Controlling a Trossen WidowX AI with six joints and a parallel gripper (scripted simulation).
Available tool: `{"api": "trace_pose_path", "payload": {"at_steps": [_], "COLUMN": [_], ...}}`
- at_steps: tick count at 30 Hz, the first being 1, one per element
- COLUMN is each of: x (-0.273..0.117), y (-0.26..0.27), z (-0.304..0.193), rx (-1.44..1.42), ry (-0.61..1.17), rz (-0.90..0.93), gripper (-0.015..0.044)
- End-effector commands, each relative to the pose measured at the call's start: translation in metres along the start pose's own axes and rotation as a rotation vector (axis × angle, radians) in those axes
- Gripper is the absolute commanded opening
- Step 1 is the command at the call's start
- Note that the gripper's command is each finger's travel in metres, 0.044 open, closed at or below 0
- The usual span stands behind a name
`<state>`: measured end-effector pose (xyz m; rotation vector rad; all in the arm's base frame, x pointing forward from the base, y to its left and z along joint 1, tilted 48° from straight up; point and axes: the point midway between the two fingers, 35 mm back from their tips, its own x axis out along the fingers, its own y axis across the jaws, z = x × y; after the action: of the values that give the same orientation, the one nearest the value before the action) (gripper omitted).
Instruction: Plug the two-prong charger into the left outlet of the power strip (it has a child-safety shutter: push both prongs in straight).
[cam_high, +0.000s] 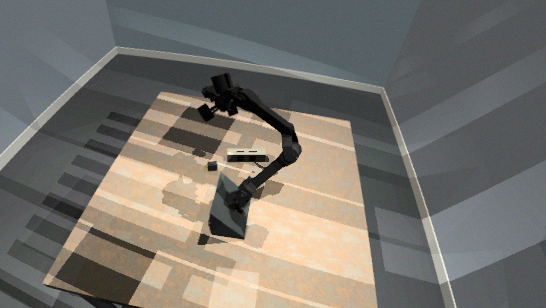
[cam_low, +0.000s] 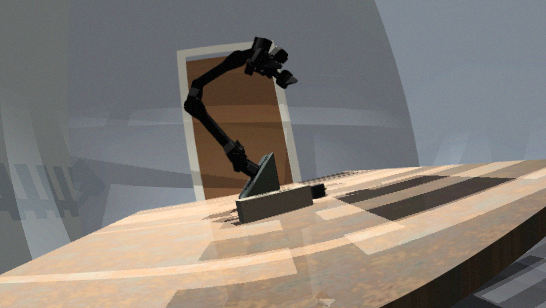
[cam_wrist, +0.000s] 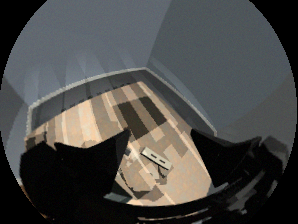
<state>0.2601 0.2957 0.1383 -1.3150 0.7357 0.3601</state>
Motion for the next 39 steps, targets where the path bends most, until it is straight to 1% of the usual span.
{"api": "trace_pose_path", "payload": {"at_steps": [1, 19, 29, 39], "x": [0.018, 0.106, 0.142, 0.17], "y": [0.008, 0.045, 0.068, 0.092], "z": [-0.008, -0.065, -0.103, -0.147], "rx": [-0.069, -0.38, -0.55, -0.708], "ry": [0.054, 0.327, 0.454, 0.566], "rz": [0.019, 0.179, 0.307, 0.467], "gripper": [0.044, 0.044, 0.044, 0.044]}}
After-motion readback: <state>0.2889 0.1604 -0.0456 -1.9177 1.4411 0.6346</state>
